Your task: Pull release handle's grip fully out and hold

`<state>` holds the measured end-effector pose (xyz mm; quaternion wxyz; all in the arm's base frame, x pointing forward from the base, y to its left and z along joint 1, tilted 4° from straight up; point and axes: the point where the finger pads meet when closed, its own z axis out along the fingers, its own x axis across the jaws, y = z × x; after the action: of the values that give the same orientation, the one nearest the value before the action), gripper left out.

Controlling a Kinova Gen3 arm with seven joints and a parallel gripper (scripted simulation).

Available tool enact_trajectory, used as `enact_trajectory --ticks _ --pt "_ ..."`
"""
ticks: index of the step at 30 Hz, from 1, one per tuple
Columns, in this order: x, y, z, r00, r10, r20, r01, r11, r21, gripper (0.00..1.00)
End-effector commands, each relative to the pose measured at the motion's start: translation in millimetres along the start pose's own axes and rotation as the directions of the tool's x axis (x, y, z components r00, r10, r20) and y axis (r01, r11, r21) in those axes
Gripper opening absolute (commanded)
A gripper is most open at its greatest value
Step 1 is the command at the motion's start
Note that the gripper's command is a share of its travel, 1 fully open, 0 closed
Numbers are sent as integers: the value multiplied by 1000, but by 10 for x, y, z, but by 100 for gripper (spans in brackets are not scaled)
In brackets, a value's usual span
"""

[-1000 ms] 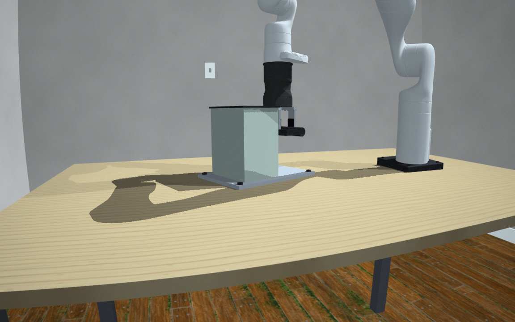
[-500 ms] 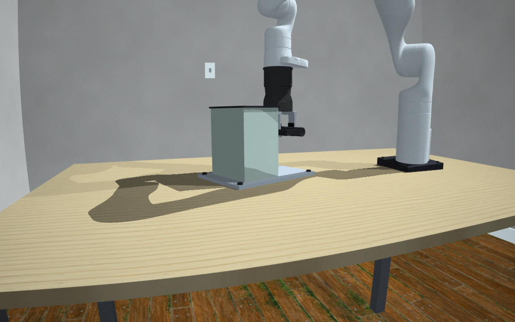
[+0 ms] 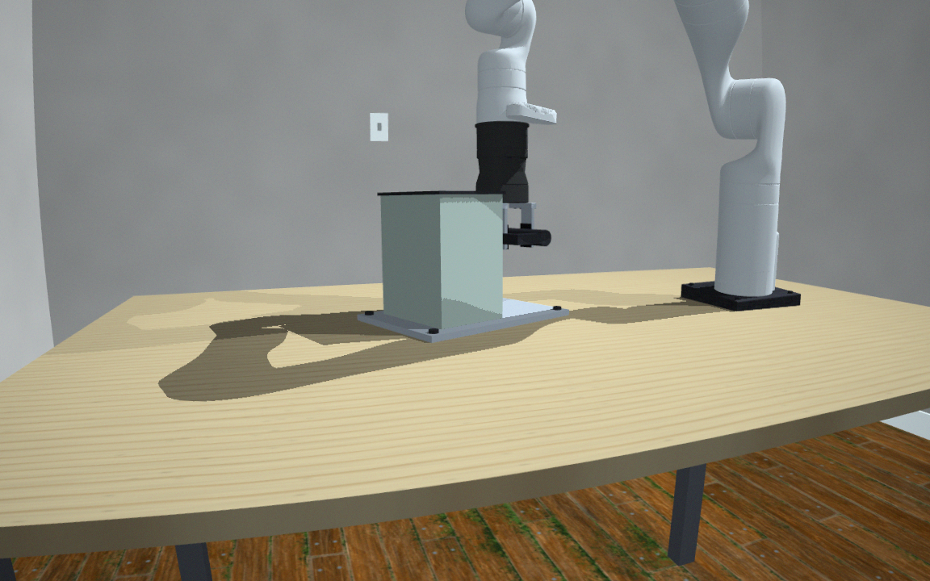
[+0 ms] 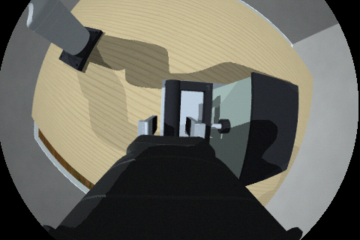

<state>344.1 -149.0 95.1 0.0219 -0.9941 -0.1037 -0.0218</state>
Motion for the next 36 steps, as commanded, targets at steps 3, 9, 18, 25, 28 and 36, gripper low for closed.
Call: enact_trajectory --ticks 3,9,18,25,28,36 --pt "2 3 -5 1000 0 -1 0 1000 -1 91" --pt "2 3 -5 1000 0 -1 0 1000 -1 91" --pt "2 3 -5 1000 0 -1 0 1000 -1 91" --pt "2 3 -5 1000 0 -1 0 1000 -1 91" --pt "2 3 -5 1000 0 -1 0 1000 -1 91" --pt "2 3 -5 1000 0 -1 0 1000 -1 0"
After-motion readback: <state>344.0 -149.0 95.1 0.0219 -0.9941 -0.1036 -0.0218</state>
